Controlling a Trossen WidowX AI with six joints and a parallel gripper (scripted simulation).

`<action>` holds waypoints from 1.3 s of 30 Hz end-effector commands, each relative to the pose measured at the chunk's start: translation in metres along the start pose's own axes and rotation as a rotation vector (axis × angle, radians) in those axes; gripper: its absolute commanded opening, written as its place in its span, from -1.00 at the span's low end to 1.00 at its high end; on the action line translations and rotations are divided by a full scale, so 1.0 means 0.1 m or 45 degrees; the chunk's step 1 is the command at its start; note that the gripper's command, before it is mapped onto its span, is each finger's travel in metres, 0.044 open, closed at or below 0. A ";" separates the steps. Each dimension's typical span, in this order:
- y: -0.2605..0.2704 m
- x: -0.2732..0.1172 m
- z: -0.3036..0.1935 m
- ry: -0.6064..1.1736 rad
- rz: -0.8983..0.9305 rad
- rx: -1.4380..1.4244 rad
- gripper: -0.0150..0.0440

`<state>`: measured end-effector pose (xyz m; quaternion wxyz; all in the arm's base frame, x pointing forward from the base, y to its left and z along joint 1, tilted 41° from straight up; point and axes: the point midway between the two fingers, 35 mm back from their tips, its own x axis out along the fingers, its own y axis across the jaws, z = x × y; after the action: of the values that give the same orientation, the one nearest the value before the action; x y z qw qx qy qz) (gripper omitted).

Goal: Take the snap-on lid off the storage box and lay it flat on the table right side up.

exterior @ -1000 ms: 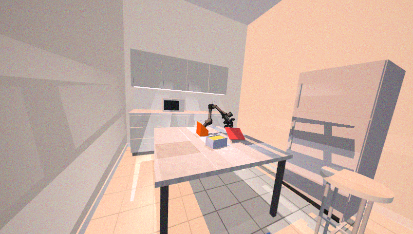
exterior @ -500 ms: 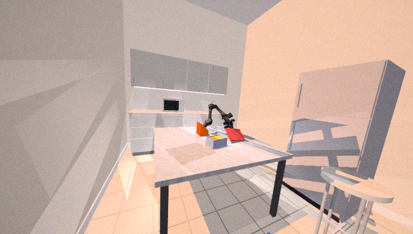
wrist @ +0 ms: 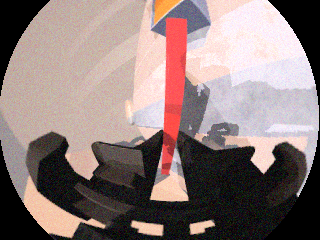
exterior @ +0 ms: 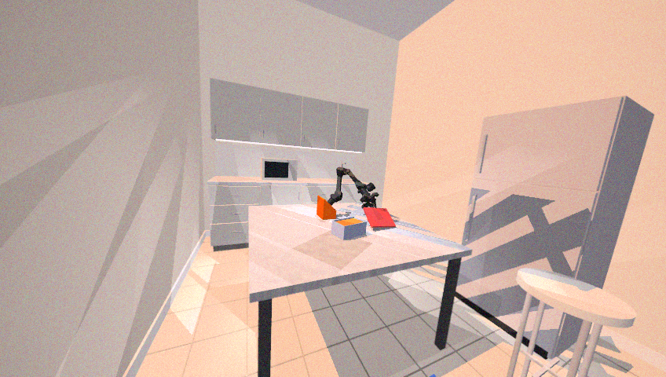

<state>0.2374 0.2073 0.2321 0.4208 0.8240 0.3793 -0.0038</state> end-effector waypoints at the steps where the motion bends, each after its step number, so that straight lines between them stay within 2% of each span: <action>1: -0.06 0.04 0.03 -0.010 -0.014 -0.001 -0.49; 39: -0.30 0.23 0.03 -0.010 -0.014 0.001 -0.49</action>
<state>0.2394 0.2253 0.2132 0.4171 0.8301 0.3700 -0.0019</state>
